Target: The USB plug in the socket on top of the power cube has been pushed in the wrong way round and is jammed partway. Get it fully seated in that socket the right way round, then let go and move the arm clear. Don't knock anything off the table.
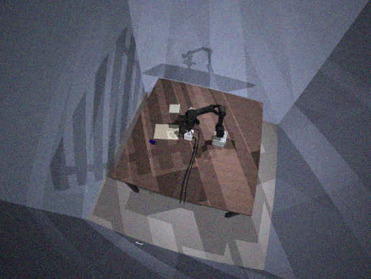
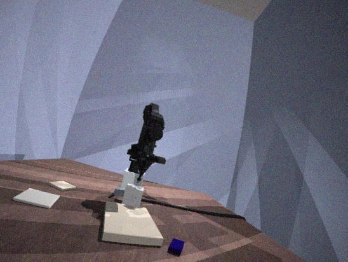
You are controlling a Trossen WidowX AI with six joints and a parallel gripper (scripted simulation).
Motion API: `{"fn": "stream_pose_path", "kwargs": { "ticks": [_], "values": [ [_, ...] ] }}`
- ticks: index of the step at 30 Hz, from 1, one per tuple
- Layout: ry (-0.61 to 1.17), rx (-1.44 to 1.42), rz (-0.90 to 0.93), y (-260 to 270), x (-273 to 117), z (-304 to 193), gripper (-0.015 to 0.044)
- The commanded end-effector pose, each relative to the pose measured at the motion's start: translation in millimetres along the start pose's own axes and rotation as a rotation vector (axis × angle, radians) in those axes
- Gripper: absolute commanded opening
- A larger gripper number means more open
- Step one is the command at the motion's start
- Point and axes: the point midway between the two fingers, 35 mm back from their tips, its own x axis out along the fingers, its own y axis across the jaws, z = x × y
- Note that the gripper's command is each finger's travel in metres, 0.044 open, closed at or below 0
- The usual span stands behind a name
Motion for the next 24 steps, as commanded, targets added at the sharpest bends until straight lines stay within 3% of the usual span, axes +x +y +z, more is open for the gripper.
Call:
{"fn": "stream_pose_path", "kwargs": {
  "ticks": [1, 24],
  "values": [
    [0.000, 0.107, 0.000, -0.1, 0.2, -0.1, 0.0000],
    [0.000, 0.709, -0.001, -0.1, 0.3, -0.1, 0.0000]
  ]
}}
